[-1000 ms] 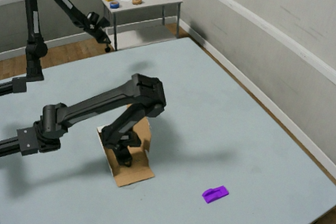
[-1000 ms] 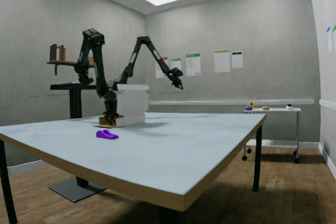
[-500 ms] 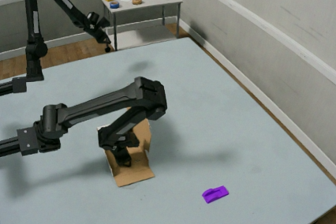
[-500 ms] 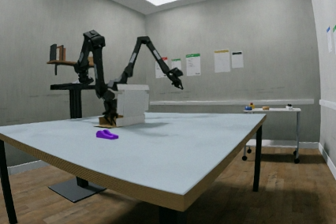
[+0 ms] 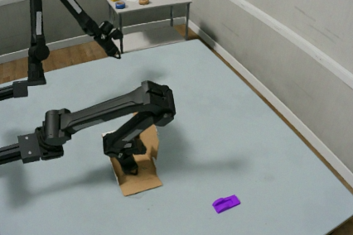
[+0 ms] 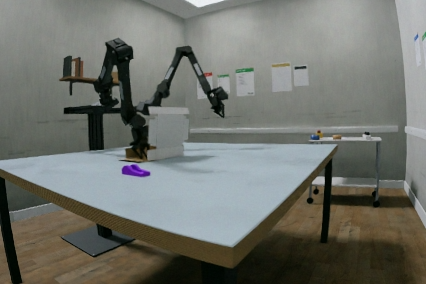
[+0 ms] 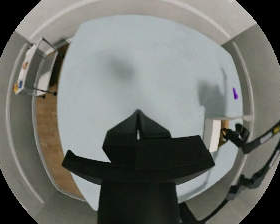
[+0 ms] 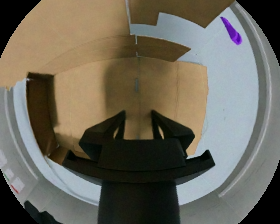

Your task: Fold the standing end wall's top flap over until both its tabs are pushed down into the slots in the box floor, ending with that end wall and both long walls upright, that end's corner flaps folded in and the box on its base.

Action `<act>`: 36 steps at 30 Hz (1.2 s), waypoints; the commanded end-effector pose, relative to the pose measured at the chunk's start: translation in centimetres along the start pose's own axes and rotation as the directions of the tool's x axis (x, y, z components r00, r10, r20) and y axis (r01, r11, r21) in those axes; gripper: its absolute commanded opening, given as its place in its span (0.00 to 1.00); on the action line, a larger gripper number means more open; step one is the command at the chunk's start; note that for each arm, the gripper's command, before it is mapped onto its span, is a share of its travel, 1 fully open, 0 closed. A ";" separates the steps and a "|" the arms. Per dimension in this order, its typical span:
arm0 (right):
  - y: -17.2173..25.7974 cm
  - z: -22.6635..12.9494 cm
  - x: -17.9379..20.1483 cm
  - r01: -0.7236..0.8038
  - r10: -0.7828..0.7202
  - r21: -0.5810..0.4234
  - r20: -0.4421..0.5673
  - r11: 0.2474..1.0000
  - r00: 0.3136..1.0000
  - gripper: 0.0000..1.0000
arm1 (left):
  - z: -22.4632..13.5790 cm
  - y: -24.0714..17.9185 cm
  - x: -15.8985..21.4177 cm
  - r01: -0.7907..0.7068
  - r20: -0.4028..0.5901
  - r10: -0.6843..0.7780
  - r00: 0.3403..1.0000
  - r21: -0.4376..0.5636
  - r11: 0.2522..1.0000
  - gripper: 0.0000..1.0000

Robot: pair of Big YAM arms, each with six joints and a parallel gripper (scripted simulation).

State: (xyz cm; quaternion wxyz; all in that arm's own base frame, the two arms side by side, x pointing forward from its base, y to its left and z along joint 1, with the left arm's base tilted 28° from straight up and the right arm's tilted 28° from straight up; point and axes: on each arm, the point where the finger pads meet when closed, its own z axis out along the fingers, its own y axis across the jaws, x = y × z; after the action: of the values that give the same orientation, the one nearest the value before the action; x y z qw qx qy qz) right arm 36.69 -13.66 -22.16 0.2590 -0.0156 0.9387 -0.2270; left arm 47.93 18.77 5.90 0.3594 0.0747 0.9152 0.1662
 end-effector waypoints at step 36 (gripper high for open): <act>-0.4 1.8 1.8 -0.001 0.001 0.009 -0.050 1.000 0.999 0.43 | 0.3 -27.8 15.1 -0.046 -0.398 0.004 0.917 -0.096 0.994 0.00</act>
State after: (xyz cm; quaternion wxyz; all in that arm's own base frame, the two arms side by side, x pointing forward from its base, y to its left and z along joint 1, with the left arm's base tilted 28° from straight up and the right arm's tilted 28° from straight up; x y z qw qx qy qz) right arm 36.69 -13.66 -22.16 0.2590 -0.0157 0.9387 -0.2270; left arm 35.06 -2.77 -14.38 0.1520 0.0505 0.9593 0.2327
